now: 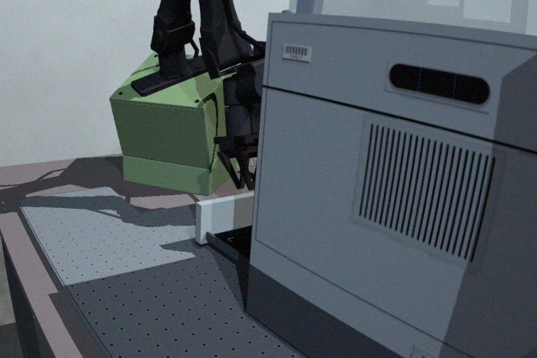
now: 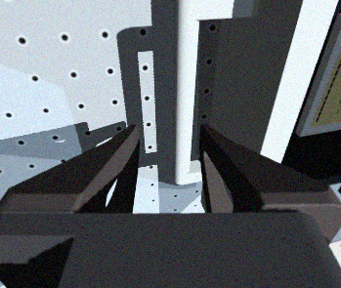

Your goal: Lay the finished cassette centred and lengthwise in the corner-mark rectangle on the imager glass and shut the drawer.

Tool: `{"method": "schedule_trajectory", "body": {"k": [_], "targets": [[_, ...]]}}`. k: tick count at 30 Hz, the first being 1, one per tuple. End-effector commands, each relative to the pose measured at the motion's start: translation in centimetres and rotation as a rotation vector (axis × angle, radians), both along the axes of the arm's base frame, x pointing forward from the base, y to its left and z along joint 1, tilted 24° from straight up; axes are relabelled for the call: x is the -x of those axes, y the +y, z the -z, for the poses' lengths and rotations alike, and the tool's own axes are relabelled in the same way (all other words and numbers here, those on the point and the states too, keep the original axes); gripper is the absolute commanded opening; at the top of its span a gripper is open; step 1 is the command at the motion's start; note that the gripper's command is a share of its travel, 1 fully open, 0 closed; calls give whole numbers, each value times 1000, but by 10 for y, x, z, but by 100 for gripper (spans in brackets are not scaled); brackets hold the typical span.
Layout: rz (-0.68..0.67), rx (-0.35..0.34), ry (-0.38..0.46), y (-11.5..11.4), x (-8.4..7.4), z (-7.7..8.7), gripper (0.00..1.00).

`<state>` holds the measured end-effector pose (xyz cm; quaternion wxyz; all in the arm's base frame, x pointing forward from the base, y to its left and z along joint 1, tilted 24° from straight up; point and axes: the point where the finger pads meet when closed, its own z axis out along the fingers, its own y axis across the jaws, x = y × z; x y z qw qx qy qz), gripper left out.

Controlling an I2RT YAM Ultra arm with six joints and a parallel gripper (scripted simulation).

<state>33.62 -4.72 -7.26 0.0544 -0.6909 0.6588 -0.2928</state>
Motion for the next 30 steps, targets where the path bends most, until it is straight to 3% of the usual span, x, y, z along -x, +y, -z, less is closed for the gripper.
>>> {"method": "schedule_trajectory", "body": {"k": [1, 23, 30], "targets": [[-13, -13, -40, 1, -19, -2, 35], [-12, -13, -40, -7, -32, 20, 35], [-23, -15, -39, -2, -32, 20, 35]]}}
